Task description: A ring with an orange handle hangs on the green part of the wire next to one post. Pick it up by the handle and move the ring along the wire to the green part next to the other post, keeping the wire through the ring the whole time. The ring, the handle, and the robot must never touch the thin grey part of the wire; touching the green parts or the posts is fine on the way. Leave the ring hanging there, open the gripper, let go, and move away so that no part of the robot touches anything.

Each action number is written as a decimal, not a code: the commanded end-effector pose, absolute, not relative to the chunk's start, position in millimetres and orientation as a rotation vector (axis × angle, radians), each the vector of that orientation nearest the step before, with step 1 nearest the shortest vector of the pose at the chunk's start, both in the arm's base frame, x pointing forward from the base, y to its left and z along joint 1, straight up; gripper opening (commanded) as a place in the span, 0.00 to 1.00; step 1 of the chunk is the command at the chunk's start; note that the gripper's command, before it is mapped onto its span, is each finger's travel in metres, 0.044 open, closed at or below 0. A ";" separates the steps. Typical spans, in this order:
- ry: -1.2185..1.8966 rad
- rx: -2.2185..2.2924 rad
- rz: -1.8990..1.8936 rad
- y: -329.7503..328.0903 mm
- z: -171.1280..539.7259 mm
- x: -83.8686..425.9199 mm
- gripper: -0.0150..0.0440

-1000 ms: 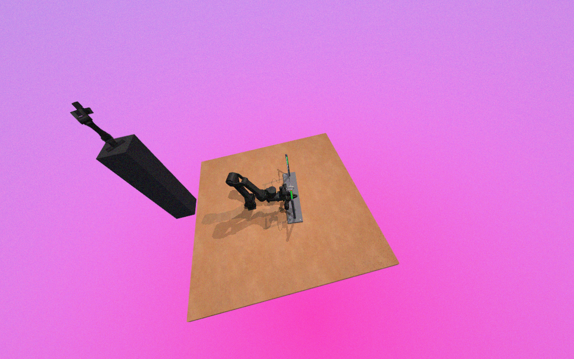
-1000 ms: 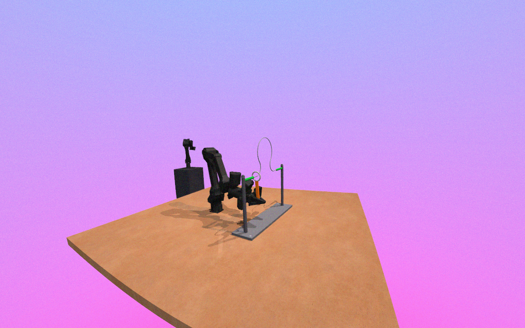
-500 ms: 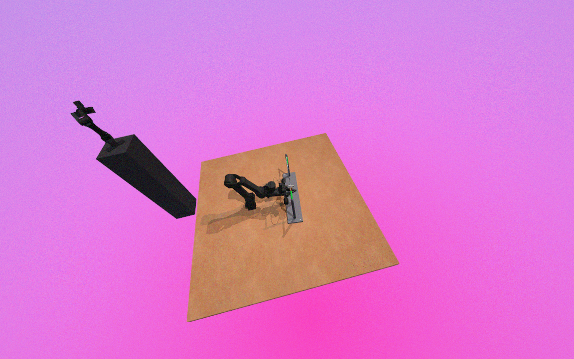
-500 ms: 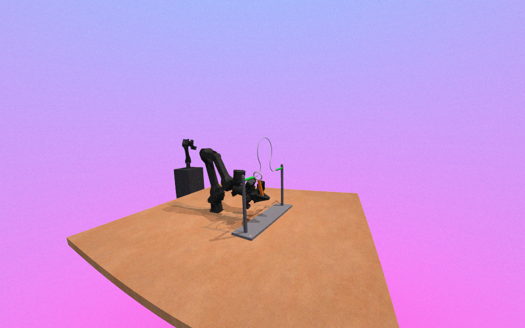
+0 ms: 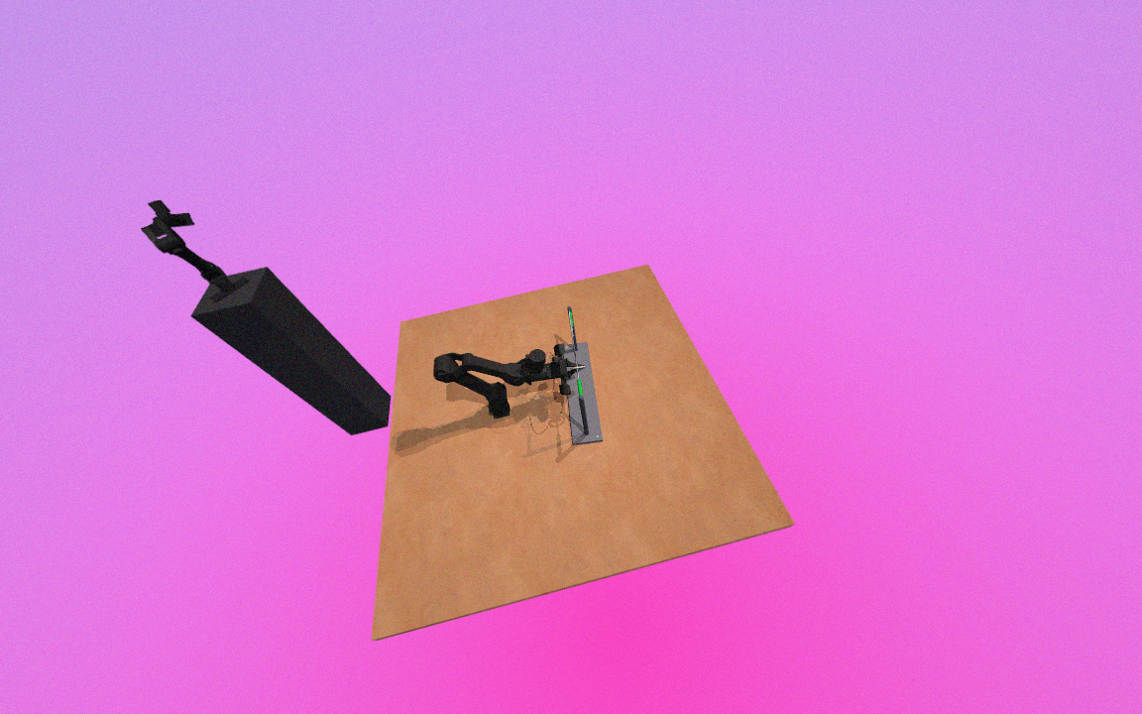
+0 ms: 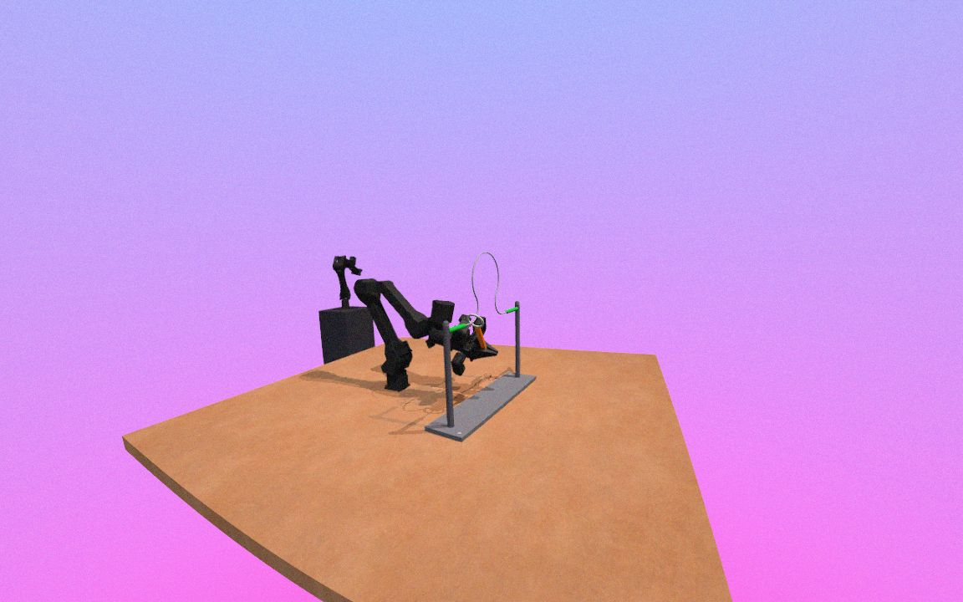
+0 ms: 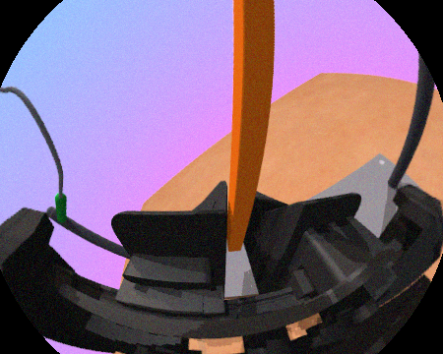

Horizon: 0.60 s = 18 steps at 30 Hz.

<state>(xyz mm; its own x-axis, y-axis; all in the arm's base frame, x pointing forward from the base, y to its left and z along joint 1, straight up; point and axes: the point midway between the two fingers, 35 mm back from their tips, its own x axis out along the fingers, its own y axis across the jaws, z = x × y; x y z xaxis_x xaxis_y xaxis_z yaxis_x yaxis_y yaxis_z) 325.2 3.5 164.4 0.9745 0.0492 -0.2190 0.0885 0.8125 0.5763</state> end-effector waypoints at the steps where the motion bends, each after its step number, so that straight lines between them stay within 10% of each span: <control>1: 0.274 0.719 0.020 16.3 177.5 319.1 0.00; 18: 0.483 1.095 0.254 50.4 231.7 289.3 0.00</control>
